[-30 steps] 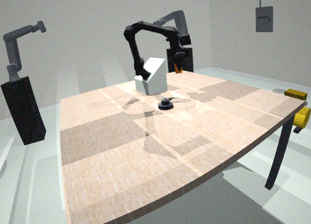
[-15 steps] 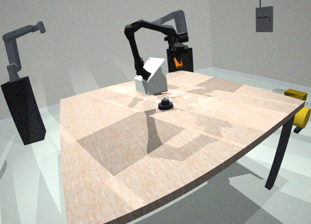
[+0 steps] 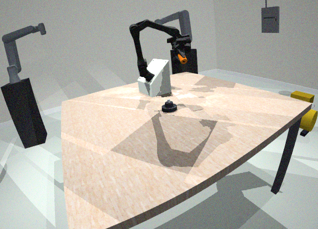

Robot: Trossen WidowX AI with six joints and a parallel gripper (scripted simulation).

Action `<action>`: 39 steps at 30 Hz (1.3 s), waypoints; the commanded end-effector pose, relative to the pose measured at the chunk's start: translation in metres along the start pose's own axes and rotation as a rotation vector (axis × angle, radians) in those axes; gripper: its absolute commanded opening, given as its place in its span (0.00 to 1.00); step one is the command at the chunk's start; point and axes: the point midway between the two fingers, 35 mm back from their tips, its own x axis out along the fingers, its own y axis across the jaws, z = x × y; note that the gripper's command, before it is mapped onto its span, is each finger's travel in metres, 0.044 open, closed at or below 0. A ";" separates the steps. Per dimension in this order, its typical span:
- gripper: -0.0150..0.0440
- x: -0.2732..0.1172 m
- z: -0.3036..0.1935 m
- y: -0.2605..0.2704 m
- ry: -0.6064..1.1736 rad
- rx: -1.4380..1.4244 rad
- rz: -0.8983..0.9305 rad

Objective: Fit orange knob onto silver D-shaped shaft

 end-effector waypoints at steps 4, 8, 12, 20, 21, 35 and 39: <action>0.25 -0.002 0.000 -0.002 0.001 0.002 -0.042; 0.25 -0.002 0.000 0.000 0.001 0.002 -0.090; 0.25 -0.001 0.000 0.001 0.001 0.002 -0.118; 0.25 -0.001 -0.001 0.002 0.003 -0.001 -0.124; 0.25 -0.001 -0.001 0.002 0.003 -0.001 -0.124; 0.25 -0.001 -0.001 0.002 0.003 -0.001 -0.124; 0.25 -0.001 -0.001 0.002 0.003 -0.001 -0.124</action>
